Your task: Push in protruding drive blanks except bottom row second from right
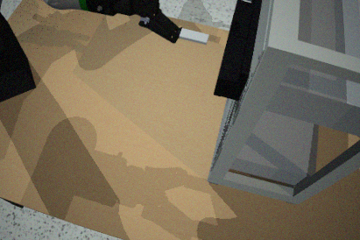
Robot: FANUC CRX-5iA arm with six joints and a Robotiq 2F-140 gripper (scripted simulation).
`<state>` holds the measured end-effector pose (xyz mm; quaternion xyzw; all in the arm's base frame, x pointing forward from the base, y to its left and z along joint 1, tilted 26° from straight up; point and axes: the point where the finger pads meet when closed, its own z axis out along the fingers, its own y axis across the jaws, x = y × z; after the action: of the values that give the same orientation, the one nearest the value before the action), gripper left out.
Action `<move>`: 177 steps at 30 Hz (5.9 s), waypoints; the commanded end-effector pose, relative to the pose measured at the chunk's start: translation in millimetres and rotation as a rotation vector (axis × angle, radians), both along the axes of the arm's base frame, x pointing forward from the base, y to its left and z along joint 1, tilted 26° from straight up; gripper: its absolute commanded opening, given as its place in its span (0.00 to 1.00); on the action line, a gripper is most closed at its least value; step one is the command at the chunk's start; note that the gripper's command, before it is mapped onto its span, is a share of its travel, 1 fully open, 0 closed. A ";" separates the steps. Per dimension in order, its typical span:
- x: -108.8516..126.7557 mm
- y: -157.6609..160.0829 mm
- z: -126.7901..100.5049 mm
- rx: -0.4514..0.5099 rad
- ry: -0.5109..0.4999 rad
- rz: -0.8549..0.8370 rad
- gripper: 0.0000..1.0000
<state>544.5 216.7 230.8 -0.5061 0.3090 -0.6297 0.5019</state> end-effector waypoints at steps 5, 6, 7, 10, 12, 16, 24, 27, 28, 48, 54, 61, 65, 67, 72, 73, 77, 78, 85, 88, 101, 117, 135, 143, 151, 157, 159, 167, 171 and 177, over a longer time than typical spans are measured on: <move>0.0 0.1 0.1 0.000 0.000 0.000 1.00; 0.0 0.1 0.1 0.000 0.000 0.000 1.00; 0.0 0.1 0.1 0.000 0.000 0.000 1.00; 0.0 0.1 0.1 0.000 0.000 0.000 1.00; 0.0 0.1 0.1 0.000 0.000 0.000 1.00; 0.0 0.1 0.1 0.000 0.000 0.000 1.00; 0.0 0.1 0.1 0.000 0.000 0.000 1.00; 0.0 0.1 0.1 0.000 0.000 0.000 0.00; 0.0 0.1 0.1 0.000 0.000 0.000 0.00; 0.0 0.1 0.1 0.000 0.000 0.000 0.00; 0.0 0.1 0.1 0.000 0.000 0.000 0.00; -1.9 -0.4 0.5 0.000 0.000 0.000 0.00; -9.9 -2.9 2.5 0.000 0.000 0.000 0.00; -20.8 -6.3 5.0 0.000 0.000 0.000 0.00; -29.6 -9.0 7.2 0.000 0.000 0.000 0.00; -28.5 -8.9 7.6 0.000 0.000 0.000 0.00; -11.8 -6.8 12.8 0.000 0.000 0.000 0.00; -6.0 -6.1 14.6 0.000 0.000 0.000 0.00; 7.4 -4.4 18.8 0.000 0.000 0.000 0.00; 7.4 -4.4 18.8 0.000 0.000 0.000 0.00; 7.4 -4.4 18.8 0.000 0.000 0.000 0.00; 7.4 -4.4 18.8 0.000 0.000 0.000 0.00; 16.9 -3.2 21.8 0.000 0.000 0.000 0.00; 20.8 -2.6 23.0 0.000 0.000 0.000 0.00; 26.3 -1.9 24.8 0.000 0.000 0.000 0.00; 26.3 -1.9 24.8 0.000 0.000 0.000 0.00; 26.7 -1.8 24.9 0.000 0.000 0.000 0.00; 34.5 -0.8 27.4 0.000 0.000 0.000 0.00; 35.8 -0.6 27.8 0.000 0.000 0.000 0.00; 35.8 -0.6 27.8 0.000 0.000 0.000 0.00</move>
<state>579.9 215.6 258.2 -0.5061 0.3092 -0.6298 0.5017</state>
